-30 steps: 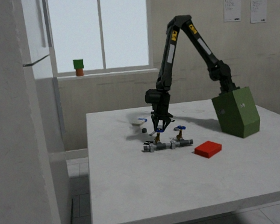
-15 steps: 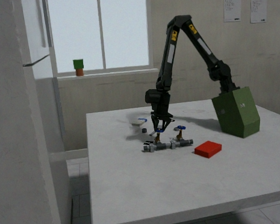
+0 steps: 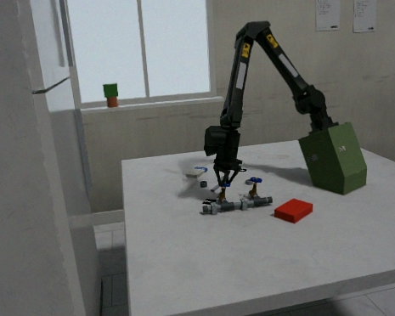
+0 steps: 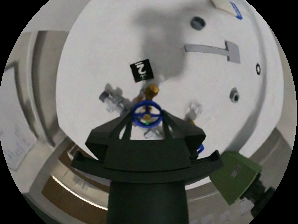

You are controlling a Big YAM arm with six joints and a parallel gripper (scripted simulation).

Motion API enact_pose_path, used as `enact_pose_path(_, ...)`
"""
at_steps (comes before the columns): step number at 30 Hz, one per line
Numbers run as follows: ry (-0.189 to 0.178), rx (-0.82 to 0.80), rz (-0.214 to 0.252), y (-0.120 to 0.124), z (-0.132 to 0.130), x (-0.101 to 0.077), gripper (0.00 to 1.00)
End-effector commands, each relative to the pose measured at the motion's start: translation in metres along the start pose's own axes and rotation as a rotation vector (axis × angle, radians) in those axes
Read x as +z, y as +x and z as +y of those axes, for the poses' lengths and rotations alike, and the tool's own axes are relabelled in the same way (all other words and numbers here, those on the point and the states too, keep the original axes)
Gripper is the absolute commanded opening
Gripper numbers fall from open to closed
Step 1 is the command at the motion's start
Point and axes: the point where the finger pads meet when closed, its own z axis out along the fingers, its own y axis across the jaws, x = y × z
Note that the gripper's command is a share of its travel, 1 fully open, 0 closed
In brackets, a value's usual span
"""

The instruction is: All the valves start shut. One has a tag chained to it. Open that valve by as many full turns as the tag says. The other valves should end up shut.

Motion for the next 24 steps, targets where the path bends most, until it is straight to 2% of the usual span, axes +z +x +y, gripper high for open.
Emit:
enact_pose_path(1, -0.004, -0.348, -0.01, -0.0071, 0.0083, 0.0065, 0.0)
enact_pose_path(4, -0.004, -0.391, -0.011, -0.0072, 0.0085, 0.0065, 0.0)
enact_pose_path(5, -0.003, -0.499, -0.012, -0.0073, 0.0086, 0.0065, 0.0)
enact_pose_path(7, -0.003, -0.548, -0.012, -0.0073, 0.0087, 0.0065, 0.0)
enact_pose_path(24, -0.003, -0.557, -0.012, -0.0074, 0.0087, 0.0064, 0.0)
